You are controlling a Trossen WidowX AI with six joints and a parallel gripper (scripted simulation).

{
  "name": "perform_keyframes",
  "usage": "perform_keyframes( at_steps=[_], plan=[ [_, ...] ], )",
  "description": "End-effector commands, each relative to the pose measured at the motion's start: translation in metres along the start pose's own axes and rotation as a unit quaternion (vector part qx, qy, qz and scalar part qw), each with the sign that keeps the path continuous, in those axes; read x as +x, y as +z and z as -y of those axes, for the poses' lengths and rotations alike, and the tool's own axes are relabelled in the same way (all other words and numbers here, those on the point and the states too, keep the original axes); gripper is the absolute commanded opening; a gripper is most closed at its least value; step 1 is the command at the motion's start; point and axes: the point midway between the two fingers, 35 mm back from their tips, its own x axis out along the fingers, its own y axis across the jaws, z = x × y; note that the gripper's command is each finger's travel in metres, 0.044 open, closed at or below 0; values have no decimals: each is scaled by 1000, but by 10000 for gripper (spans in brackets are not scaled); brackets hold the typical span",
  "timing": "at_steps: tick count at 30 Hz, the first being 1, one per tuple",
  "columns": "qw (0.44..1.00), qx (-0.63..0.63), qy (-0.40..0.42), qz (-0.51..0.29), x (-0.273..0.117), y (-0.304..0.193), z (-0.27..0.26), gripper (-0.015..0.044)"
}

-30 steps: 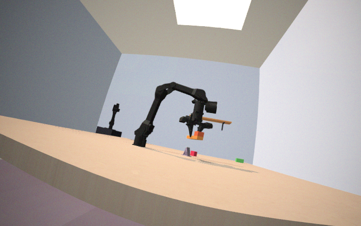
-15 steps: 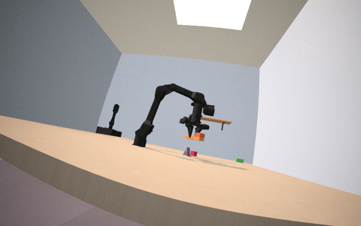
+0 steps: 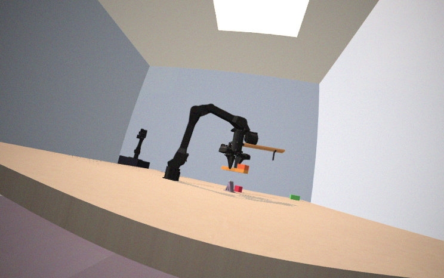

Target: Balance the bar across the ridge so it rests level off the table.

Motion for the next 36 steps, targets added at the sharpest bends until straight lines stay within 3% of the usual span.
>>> perform_keyframes(
  at_steps=[1, 36],
  plan=[
    [1000, -27, 0, -1, 0, 12, 1, 0],
    [999, -45, 0, -1, 44, 20, -1, 0]
  ],
)
